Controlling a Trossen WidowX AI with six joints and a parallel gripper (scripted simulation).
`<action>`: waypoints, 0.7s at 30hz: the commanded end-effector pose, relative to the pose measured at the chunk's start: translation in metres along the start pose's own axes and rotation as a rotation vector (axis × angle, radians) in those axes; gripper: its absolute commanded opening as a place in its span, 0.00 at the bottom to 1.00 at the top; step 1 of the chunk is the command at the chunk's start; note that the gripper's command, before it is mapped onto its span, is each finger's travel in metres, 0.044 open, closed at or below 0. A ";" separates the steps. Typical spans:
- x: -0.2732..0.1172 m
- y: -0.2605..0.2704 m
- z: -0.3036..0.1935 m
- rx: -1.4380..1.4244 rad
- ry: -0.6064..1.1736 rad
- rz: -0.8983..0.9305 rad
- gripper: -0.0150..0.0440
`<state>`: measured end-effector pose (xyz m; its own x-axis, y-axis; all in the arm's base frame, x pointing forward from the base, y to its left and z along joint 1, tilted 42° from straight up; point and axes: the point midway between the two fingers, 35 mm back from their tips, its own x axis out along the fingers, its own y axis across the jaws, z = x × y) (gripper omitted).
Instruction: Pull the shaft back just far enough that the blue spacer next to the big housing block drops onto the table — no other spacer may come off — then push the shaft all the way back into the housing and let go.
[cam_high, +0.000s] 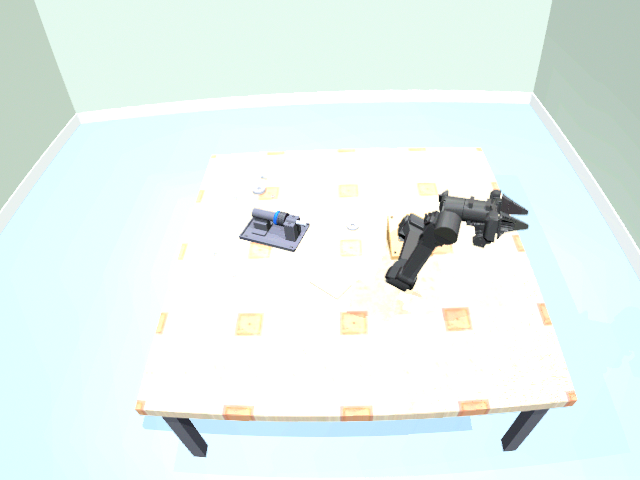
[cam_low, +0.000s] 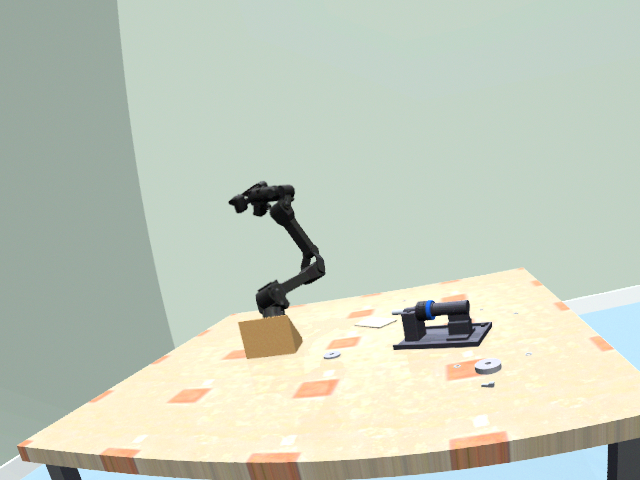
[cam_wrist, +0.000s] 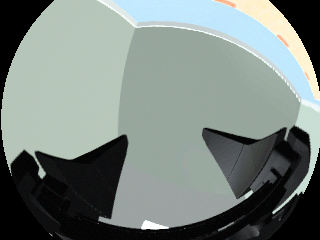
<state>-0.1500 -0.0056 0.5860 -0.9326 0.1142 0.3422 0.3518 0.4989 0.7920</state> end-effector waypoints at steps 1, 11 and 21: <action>0.000 -0.001 -0.002 -0.007 0.007 -0.003 0.98; -0.019 -0.084 -0.126 -0.389 0.452 -0.138 1.00; -0.089 -0.150 -0.210 -0.586 0.875 -0.201 1.00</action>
<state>-0.1198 -0.2418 0.5521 -0.7438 -0.6109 0.2714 0.3616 -0.0262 0.9320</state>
